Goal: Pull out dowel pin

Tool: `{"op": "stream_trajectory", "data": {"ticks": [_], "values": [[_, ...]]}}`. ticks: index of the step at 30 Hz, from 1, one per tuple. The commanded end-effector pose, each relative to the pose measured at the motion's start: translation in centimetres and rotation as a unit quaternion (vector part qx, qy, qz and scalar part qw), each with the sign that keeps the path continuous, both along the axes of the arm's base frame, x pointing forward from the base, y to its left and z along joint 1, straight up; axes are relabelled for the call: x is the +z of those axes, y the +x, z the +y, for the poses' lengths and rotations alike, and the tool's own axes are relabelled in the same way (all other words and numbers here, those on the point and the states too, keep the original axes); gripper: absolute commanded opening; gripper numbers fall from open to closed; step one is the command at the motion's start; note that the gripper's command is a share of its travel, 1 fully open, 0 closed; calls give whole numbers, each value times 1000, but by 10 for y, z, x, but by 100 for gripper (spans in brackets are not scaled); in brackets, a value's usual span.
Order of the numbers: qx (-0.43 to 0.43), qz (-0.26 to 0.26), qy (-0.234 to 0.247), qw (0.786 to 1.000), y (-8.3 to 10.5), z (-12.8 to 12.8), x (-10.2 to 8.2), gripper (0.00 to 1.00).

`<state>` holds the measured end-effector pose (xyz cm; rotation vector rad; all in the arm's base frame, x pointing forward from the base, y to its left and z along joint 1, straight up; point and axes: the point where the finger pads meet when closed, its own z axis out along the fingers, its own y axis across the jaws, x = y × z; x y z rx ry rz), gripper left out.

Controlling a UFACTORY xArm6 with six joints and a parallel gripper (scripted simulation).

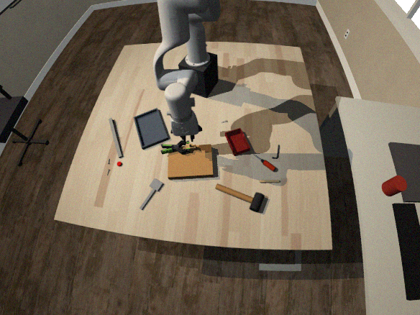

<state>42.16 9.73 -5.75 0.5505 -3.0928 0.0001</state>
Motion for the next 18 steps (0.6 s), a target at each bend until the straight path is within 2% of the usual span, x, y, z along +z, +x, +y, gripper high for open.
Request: {"op": "stream_trajectory", "data": {"ticks": [1, 18], "values": [[0, -2, 0, 1000, 2, 0, -2, 28], [0, -2, 0, 1000, 2, 0, -19, 28]]}}
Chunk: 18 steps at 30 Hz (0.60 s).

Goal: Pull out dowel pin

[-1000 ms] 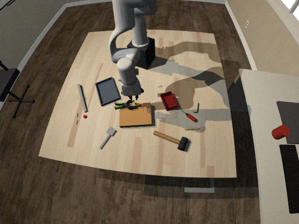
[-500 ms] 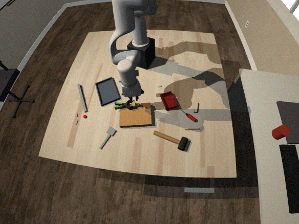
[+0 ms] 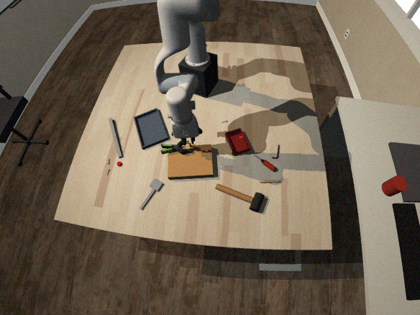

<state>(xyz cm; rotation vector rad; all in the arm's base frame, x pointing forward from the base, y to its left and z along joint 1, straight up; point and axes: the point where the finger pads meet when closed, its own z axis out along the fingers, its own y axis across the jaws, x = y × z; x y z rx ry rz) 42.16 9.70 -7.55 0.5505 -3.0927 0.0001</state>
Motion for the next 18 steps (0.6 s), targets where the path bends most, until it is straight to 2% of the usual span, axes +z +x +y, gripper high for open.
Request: {"op": "stream_trajectory", "data": {"ticks": [1, 18], "values": [[0, -2, 0, 1000, 2, 0, -2, 28], [0, -2, 0, 1000, 2, 0, -9, 28]]}}
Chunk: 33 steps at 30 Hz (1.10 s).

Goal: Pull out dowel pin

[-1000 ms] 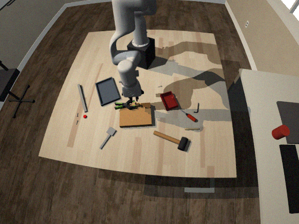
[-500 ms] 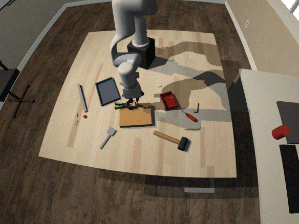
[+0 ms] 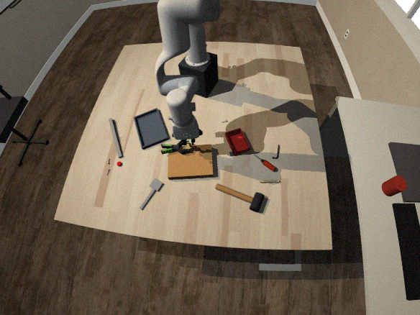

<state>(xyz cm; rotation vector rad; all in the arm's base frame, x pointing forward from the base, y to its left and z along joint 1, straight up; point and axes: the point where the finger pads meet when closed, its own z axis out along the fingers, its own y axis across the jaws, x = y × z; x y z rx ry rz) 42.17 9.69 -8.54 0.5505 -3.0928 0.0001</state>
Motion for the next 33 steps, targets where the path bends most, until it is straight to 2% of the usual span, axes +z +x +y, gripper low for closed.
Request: {"op": "stream_trajectory", "data": {"ticks": [1, 22, 33], "values": [[0, -2, 0, 1000, 2, 0, 1, 28], [0, -2, 0, 1000, 2, 0, 0, 28], [0, -2, 0, 1000, 2, 0, -7, 28]]}}
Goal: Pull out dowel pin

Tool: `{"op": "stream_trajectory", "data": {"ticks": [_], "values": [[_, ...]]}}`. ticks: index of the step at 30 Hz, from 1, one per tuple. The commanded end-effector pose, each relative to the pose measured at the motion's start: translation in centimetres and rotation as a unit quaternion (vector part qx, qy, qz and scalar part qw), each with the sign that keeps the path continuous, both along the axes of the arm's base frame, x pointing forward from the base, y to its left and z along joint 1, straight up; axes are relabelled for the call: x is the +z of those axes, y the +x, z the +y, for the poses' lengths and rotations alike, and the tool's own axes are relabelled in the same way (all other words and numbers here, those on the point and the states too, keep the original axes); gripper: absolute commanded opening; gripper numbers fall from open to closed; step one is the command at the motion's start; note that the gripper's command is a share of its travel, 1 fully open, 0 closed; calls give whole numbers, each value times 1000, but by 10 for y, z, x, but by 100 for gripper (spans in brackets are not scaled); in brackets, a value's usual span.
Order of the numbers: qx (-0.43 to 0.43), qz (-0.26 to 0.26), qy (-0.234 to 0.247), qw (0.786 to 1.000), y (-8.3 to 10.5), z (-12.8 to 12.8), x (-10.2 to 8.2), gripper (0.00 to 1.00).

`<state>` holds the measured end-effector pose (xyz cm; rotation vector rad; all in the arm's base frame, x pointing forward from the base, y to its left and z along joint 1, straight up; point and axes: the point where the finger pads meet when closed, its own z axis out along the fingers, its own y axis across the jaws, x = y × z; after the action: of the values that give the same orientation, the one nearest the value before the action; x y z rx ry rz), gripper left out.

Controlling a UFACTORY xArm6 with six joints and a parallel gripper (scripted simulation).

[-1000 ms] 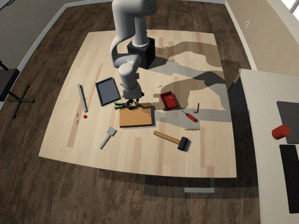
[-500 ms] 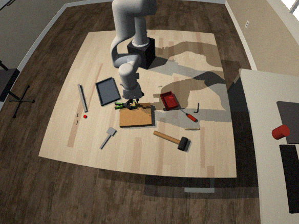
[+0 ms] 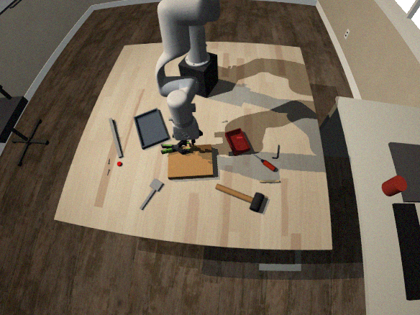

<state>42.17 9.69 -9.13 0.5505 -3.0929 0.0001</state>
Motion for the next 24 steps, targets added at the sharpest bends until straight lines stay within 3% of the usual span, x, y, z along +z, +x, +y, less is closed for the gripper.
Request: {"op": "stream_trajectory", "data": {"ticks": [1, 24], "values": [[0, -2, 0, 1000, 2, 0, -1, 28], [0, -2, 0, 1000, 2, 0, -19, 28]]}}
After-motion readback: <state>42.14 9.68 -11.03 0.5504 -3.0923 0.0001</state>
